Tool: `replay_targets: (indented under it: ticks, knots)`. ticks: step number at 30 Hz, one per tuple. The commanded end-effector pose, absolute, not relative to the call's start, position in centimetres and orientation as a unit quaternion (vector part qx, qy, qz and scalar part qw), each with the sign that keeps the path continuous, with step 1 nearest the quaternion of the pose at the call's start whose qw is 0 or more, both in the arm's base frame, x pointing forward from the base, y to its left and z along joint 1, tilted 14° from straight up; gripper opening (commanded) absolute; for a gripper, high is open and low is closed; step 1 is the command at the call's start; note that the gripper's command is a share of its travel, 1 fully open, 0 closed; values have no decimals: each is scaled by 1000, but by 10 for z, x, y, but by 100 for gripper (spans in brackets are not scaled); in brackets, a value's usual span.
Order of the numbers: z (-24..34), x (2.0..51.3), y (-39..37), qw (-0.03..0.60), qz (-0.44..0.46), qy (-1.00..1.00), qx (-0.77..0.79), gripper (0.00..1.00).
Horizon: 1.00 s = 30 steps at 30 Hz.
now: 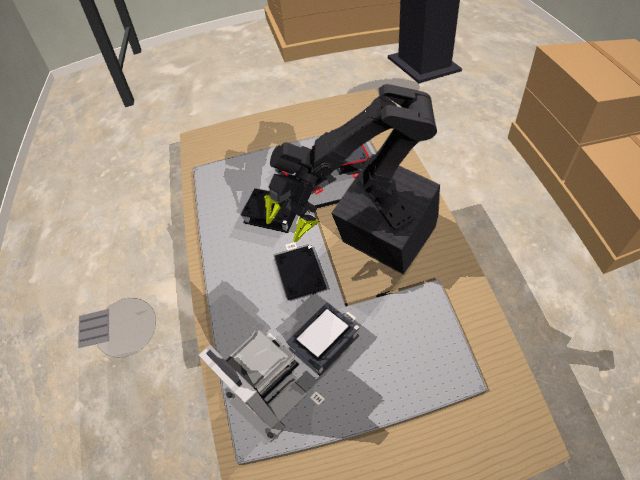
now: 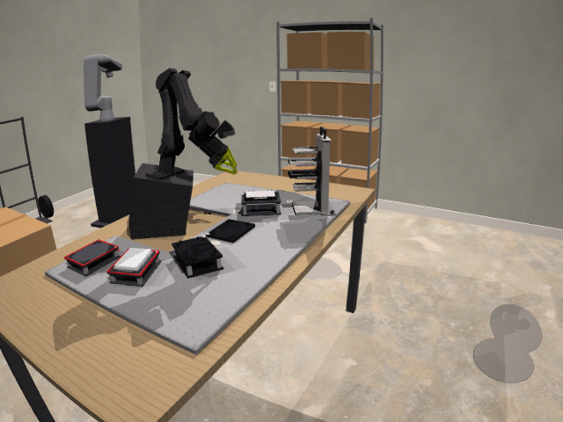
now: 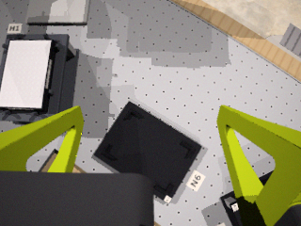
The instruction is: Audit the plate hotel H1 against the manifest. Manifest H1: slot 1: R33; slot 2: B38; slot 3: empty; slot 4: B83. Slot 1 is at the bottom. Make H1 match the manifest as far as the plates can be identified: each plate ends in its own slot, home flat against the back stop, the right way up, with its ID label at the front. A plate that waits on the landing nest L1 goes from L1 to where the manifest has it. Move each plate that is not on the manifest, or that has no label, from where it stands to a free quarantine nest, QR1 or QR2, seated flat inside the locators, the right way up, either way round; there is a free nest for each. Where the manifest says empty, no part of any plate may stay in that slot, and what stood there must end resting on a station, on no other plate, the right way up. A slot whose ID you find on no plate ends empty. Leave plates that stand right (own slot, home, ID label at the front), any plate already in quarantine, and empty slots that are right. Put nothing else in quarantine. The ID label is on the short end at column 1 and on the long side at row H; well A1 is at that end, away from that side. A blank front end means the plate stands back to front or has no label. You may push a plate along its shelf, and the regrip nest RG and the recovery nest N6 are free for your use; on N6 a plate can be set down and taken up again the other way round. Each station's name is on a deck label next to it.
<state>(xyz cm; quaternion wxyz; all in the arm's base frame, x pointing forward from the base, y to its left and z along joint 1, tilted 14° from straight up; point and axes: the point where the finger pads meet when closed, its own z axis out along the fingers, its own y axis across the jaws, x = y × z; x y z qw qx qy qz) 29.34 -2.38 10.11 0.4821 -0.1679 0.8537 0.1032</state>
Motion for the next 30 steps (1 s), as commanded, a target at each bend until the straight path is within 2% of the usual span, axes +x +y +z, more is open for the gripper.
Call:
replay_targets:
  ticks: [1, 30]
  knots:
    - [105, 297, -18, 487, 97, 855, -151, 100]
    - [126, 313, 63, 498, 99, 848, -150, 100]
